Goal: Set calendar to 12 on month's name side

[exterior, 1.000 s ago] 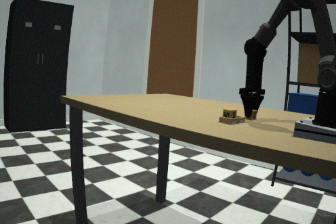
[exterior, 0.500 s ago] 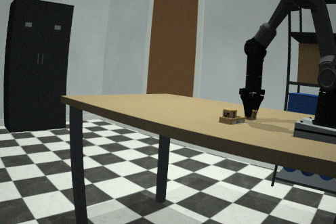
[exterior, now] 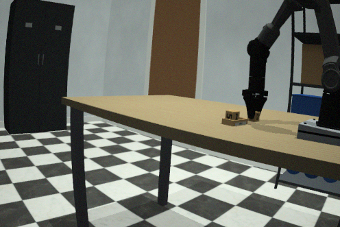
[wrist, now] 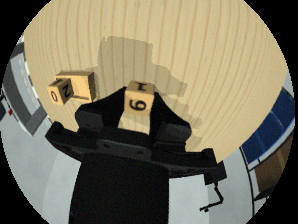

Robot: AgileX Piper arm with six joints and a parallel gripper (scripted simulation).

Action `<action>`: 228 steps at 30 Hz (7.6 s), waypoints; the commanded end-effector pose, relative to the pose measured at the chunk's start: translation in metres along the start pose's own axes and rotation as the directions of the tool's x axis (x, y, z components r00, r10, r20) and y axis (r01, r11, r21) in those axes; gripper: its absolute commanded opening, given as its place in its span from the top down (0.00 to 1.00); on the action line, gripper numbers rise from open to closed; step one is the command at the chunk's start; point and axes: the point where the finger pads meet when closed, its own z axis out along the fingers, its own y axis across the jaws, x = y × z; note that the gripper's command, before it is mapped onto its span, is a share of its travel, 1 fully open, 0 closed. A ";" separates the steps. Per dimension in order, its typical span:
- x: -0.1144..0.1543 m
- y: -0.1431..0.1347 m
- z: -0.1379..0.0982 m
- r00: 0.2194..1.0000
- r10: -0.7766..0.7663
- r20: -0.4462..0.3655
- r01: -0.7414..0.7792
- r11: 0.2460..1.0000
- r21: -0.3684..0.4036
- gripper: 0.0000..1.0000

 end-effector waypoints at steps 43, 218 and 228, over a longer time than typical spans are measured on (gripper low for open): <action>0.000 0.000 -0.002 1.000 0.000 0.000 0.000 1.000 0.001 0.36; 0.000 0.000 -0.033 0.007 1.000 0.000 -1.000 0.007 0.006 0.36; 0.000 0.000 -0.028 0.007 1.000 0.000 -1.000 0.007 0.005 0.36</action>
